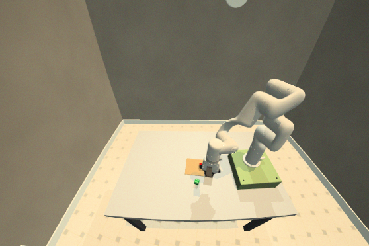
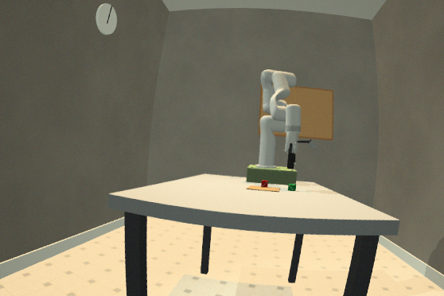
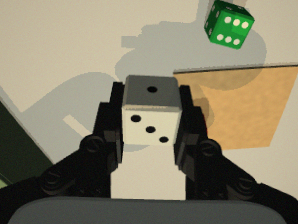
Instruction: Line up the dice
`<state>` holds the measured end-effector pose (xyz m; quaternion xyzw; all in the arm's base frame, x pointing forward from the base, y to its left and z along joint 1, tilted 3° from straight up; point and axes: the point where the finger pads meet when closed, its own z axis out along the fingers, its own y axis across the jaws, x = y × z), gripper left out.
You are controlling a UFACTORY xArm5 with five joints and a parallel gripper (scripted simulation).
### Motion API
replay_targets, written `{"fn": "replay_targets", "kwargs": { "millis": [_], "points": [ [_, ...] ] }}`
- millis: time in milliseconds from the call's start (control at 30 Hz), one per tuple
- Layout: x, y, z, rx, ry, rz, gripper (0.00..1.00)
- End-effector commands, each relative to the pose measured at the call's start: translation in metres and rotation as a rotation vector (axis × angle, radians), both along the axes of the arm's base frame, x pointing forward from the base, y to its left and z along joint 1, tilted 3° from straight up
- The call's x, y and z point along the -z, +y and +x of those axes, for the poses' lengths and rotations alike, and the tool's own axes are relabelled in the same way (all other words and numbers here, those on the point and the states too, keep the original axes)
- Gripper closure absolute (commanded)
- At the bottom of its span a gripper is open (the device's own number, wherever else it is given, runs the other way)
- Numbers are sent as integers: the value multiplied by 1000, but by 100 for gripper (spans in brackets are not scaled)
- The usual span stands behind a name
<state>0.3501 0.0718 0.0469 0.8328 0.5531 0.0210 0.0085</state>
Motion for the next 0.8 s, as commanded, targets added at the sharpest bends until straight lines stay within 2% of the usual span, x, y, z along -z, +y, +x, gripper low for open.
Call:
{"fn": "replay_targets", "kwargs": {
  "millis": [0, 367, 633, 733, 767],
  "points": [
    [-3, 0, -1, 0, 2, 0, 73],
    [-3, -2, 1, 27, 2, 1, 73],
    [-6, -37, 22, 402, 2, 13, 73],
    [-7, -40, 24, 439, 2, 14, 73],
    [-7, -51, 29, 546, 2, 18, 73]
  ]
}}
